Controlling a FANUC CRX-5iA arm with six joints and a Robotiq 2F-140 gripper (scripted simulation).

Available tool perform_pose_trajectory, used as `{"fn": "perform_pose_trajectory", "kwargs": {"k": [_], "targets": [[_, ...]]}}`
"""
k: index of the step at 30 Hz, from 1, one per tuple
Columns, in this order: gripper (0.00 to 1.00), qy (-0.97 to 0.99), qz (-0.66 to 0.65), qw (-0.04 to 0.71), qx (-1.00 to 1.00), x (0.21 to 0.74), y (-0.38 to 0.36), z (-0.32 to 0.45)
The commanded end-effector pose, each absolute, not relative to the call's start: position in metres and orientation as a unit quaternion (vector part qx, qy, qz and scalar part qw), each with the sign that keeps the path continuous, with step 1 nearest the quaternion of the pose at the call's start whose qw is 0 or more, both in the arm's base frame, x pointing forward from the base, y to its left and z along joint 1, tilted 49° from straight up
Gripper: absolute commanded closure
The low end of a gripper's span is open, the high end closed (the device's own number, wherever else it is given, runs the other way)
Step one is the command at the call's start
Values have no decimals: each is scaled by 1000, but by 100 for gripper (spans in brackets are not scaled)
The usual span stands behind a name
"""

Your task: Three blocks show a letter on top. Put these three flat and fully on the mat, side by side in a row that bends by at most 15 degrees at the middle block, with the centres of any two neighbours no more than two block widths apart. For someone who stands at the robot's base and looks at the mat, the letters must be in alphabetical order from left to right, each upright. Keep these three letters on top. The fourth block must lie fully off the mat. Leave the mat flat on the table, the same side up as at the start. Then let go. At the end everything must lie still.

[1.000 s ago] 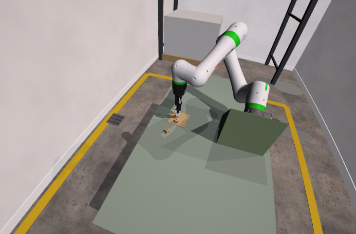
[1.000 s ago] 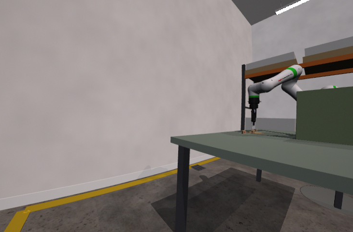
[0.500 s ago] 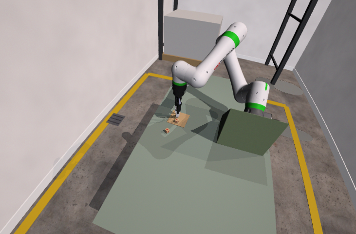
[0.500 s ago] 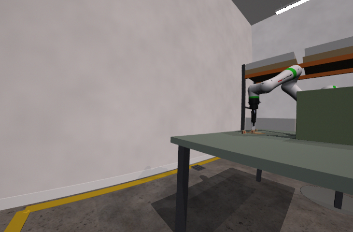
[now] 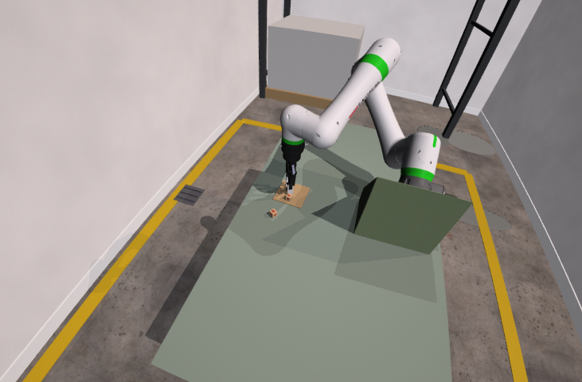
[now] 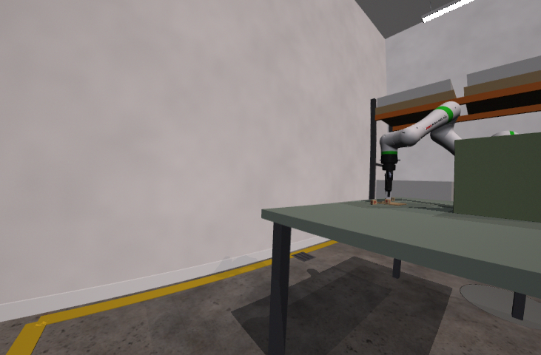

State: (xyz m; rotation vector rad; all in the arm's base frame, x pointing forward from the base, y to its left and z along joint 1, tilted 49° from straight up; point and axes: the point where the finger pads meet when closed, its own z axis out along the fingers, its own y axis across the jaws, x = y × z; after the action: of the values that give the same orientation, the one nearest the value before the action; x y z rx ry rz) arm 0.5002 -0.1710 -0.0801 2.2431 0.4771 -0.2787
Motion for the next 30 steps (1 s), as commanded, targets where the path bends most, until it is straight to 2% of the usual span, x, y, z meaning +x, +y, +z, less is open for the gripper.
{"fn": "perform_pose_trajectory", "kwargs": {"k": [1,20,21,30], "targets": [[75,189,-110,404,888,500,-173,-82],[75,189,-110,404,888,500,-173,-82],[87,189,-110,404,888,500,-173,-82],[87,189,-110,404,888,500,-173,-82]]}}
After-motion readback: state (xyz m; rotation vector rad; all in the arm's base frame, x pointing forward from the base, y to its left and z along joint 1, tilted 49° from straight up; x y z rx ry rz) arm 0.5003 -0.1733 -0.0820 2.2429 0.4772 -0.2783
